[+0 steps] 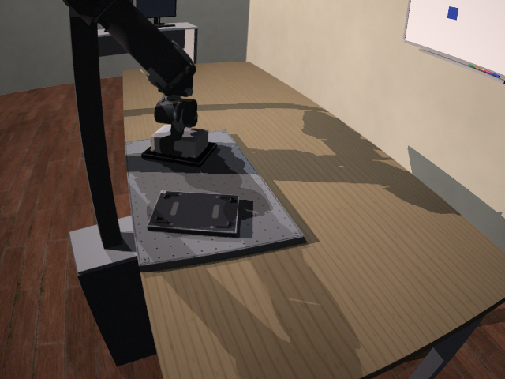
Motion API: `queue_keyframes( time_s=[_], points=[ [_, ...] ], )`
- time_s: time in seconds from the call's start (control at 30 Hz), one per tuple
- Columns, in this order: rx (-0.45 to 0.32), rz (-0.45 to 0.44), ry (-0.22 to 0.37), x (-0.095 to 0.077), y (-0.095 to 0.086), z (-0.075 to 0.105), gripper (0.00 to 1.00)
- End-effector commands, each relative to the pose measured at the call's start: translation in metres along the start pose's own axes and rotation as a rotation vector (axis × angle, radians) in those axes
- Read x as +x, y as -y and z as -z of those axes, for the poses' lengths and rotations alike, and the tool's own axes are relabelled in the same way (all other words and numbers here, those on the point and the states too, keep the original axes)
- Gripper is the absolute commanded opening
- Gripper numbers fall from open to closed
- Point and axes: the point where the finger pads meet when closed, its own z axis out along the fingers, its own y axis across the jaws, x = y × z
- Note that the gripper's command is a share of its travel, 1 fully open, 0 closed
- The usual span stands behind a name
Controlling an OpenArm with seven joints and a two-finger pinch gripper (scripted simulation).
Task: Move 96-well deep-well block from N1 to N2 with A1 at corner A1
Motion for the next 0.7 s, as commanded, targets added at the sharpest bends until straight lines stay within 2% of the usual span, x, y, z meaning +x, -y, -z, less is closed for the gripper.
queue_keyframes(
  time_s=[0.0,0.03,0.2,0.6,0.67],
  points=[
    [-0.002,0.0,-0.001,0.0,-0.001,0.001,0.0],
    [-0.002,0.0,-0.001,0.0,-0.001,0.001,0.0],
    [-0.006,-0.004,0.0,-0.001,-0.001,0.032,0.0],
    [-0.006,-0.004,0.0,-0.001,-0.001,0.032,0.0],
    [-0.006,-0.004,0.0,-0.001,-0.001,0.045,0.0]
  ],
)
